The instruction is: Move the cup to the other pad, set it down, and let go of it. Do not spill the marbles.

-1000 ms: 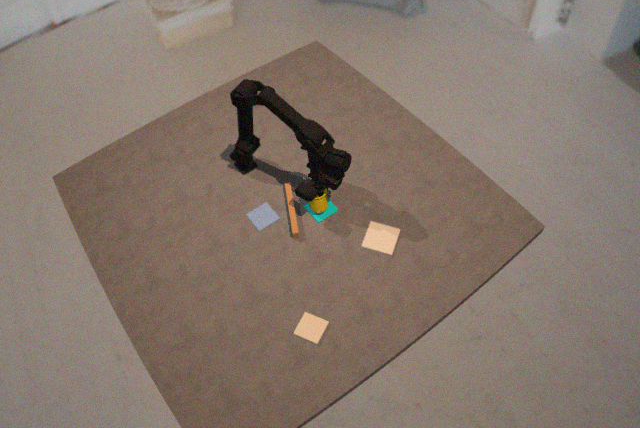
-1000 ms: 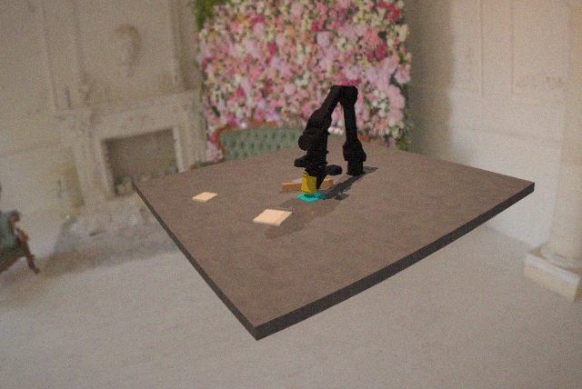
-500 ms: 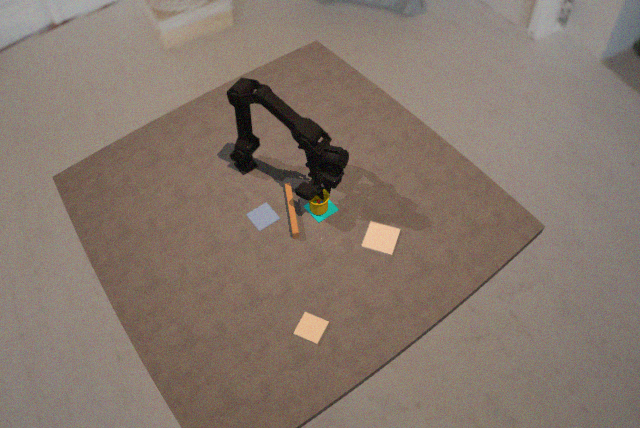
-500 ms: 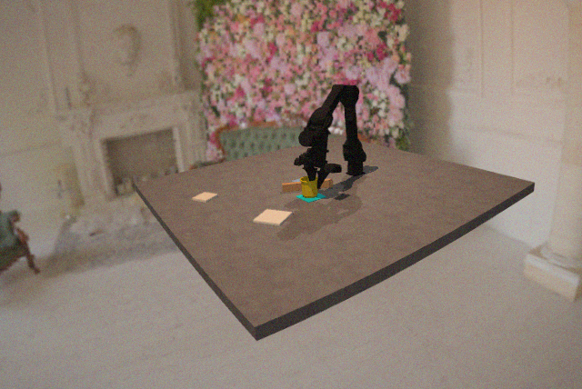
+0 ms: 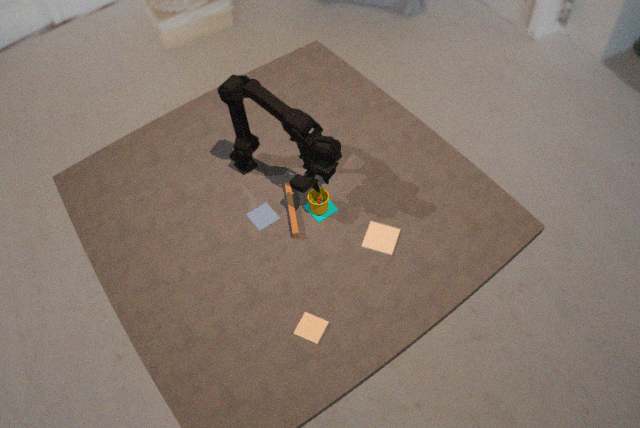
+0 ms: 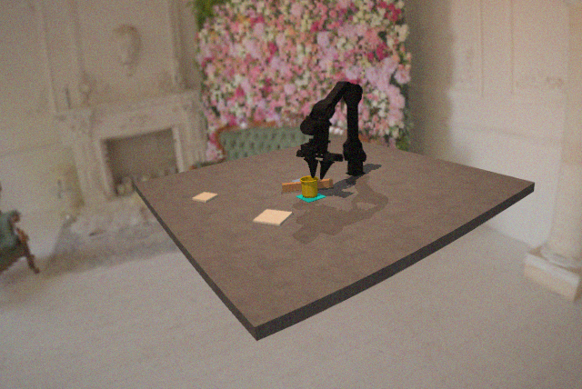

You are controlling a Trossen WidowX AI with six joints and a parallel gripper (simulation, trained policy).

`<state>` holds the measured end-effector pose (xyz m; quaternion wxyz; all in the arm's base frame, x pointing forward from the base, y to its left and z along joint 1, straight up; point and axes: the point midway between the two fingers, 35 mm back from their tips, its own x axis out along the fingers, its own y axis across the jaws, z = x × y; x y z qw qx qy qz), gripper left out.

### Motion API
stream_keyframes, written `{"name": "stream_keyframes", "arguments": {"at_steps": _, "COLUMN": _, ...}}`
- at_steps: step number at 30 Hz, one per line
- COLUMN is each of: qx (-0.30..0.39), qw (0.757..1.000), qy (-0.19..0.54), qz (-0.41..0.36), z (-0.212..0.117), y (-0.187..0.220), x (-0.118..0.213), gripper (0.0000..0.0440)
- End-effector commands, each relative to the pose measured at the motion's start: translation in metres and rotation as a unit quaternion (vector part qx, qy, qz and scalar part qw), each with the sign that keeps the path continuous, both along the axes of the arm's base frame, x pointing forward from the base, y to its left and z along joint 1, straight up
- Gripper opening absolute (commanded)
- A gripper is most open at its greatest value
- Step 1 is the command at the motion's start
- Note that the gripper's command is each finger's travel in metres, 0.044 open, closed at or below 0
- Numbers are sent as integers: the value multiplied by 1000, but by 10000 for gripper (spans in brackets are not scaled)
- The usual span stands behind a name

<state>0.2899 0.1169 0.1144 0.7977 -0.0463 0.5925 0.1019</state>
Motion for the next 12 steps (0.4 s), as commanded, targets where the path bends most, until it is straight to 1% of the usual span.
{"name": "stream_keyframes", "arguments": {"at_steps": 1, "qx": 10, "qw": 1000, "qy": -6, "qz": -6, "z": 9, "y": 0, "x": -1, "gripper": 201}}
{"name": "stream_keyframes", "arguments": {"at_steps": 3, "qx": 15, "qw": 1000, "qy": -14, "qz": -9, "z": 15, "y": -1, "x": -1, "gripper": 211}}
{"name": "stream_keyframes", "arguments": {"at_steps": 5, "qx": 19, "qw": 1000, "qy": -21, "qz": -11, "z": 22, "y": -2, "x": -1, "gripper": 232}}
{"name": "stream_keyframes", "arguments": {"at_steps": 12, "qx": 32, "qw": 998, "qy": -42, "qz": -26, "z": 45, "y": -6, "x": 2, "gripper": 396}}
